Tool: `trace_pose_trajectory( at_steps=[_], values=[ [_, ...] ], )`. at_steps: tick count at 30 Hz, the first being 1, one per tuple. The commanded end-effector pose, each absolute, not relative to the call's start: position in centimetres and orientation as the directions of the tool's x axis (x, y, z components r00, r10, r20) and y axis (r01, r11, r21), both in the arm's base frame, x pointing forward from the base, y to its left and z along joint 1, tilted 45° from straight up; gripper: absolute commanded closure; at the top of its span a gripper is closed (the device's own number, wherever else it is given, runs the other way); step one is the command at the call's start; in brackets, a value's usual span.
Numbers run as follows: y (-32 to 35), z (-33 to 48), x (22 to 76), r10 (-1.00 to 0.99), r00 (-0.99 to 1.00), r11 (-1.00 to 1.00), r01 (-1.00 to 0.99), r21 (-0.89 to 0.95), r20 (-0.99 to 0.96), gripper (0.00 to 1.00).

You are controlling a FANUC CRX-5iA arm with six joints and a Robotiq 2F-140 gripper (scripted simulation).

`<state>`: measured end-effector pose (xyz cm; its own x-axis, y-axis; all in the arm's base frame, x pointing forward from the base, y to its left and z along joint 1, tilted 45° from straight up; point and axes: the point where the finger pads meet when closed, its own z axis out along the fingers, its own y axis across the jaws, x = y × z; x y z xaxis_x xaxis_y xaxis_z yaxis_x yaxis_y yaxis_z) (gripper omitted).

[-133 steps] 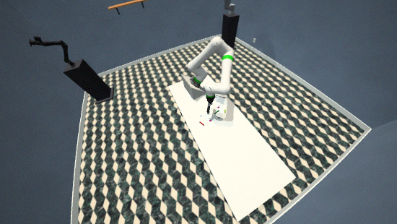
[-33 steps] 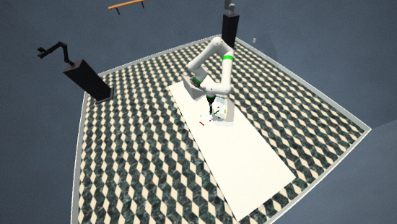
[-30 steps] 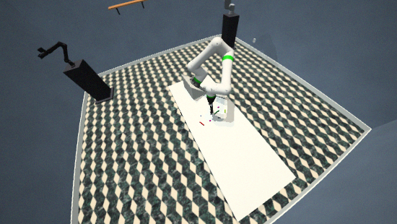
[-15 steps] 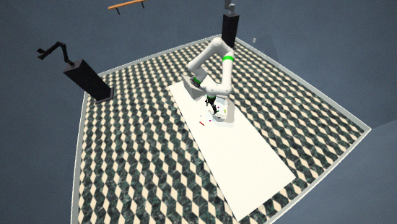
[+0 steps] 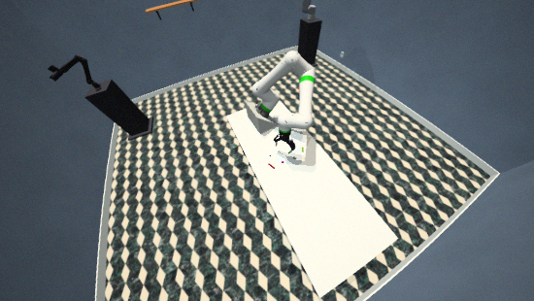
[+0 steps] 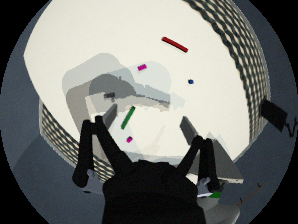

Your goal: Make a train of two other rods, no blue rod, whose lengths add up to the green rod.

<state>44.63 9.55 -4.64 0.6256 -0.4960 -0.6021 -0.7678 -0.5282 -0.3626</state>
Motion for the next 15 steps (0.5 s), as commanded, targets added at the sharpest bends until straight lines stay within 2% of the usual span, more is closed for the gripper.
trace_pose_trajectory(
  at_steps=[1, 12, 14, 15],
  values=[
    [9.58, -4.64, 44.92, -0.399, 0.744, -0.598, -0.654, -0.463, -0.535, 0.0],
    [9.7, -4.66, 45.53, -0.165, 0.926, -0.7, -0.352, -0.621, -0.339, 0.0],
    [9.7, -4.66, 45.53, -0.165, 0.926, -0.7, -0.352, -0.621, -0.339, 0.0],
    [9.73, -4.67, 45.66, -0.109, 0.951, -0.711, -0.278, -0.646, -0.289, 0.0]
  ],
)
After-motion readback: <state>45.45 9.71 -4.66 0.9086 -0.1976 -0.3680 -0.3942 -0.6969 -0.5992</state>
